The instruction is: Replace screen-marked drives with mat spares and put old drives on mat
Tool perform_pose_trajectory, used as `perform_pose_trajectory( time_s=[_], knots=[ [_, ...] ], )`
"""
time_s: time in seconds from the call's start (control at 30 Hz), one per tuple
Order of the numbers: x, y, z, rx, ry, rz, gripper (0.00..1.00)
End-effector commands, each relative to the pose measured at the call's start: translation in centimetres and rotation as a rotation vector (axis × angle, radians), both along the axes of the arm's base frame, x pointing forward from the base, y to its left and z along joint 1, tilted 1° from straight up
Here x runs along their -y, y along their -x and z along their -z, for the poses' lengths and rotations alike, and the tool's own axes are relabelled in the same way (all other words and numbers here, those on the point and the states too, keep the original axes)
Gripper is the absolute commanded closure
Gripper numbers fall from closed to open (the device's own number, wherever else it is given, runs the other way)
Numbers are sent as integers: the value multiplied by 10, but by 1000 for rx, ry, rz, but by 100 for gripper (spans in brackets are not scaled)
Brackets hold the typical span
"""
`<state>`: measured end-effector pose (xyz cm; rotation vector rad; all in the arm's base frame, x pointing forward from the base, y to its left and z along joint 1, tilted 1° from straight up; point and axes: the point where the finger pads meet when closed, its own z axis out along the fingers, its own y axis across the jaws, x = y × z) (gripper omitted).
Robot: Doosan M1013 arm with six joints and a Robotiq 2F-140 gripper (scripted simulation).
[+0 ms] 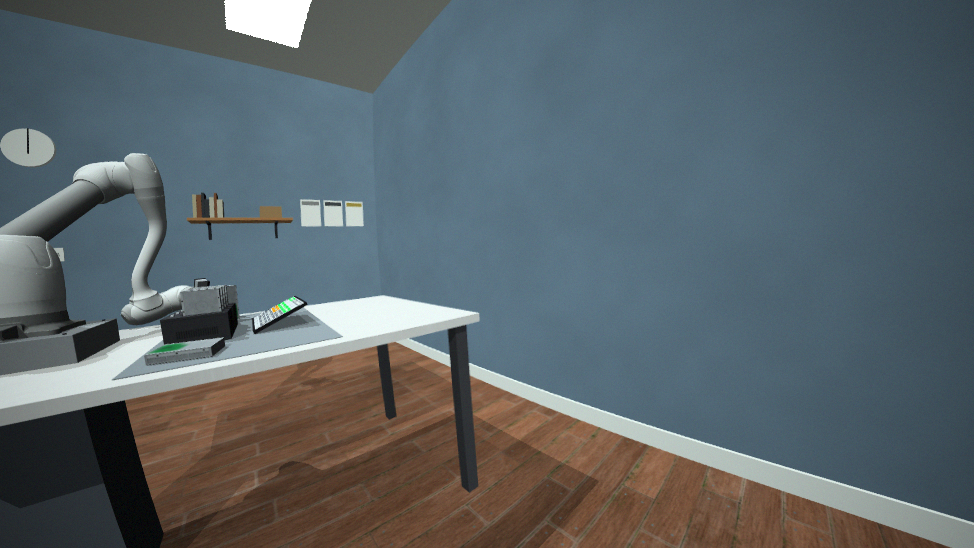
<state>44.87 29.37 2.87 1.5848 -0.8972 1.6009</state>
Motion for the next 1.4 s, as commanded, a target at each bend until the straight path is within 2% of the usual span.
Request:
perform_pose_trajectory(
  time_s=[0.0,0.87,1.37],
  knots=[
    [-3,2,0,1,-1,0,11],
    [-7,4,-1,0,-1,0,11],
    [-7,4,-15,0,-1,0,11]
  ],
)
